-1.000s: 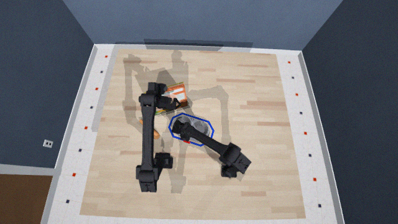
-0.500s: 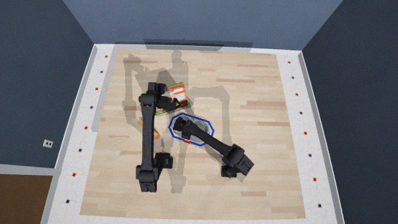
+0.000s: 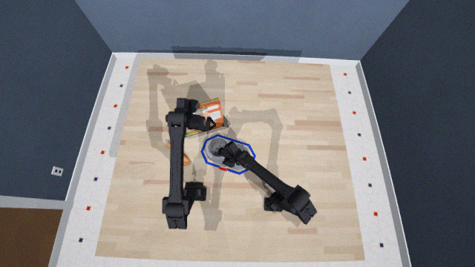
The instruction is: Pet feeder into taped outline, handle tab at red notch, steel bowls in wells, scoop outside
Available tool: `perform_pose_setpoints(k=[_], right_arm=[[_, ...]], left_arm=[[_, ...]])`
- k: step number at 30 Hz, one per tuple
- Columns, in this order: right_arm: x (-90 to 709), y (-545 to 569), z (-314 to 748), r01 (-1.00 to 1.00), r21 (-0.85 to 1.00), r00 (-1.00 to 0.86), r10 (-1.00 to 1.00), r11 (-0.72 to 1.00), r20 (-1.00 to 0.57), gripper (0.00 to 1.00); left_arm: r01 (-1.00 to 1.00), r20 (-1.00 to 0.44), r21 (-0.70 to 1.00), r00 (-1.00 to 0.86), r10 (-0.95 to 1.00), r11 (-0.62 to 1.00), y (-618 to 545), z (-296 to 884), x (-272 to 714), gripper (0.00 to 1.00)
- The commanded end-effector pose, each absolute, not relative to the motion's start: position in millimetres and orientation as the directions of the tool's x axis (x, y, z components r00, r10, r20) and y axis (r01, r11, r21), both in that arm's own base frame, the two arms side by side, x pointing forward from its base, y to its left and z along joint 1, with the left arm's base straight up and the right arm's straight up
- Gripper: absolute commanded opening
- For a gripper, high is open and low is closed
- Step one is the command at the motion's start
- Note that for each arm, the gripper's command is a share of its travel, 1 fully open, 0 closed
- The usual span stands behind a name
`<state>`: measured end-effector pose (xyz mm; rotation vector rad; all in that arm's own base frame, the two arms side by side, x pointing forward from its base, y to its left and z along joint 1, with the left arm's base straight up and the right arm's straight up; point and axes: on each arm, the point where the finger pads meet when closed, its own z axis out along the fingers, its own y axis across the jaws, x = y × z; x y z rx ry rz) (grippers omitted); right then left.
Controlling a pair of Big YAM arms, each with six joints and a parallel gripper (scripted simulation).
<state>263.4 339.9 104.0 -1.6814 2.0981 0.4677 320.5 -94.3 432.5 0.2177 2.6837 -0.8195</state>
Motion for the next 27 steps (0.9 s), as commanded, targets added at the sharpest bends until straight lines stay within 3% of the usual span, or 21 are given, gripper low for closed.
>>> perform_pose_setpoints(k=[1,27], right_arm=[[270.5,339.9,116.1,-0.975,-0.021,-0.166,-0.791,0.221,-0.589,0.6],[271.9,348.3,119.9,-0.978,-0.019,-0.152,-0.777,0.207,-0.611,0.6]], left_arm=[[0.263,-0.399,-0.505,-0.916,0.048,0.822,-95.6,458.2,326.2,1.0],[0.263,-0.399,-0.505,-0.916,0.048,0.822,-95.6,458.2,326.2,1.0]])
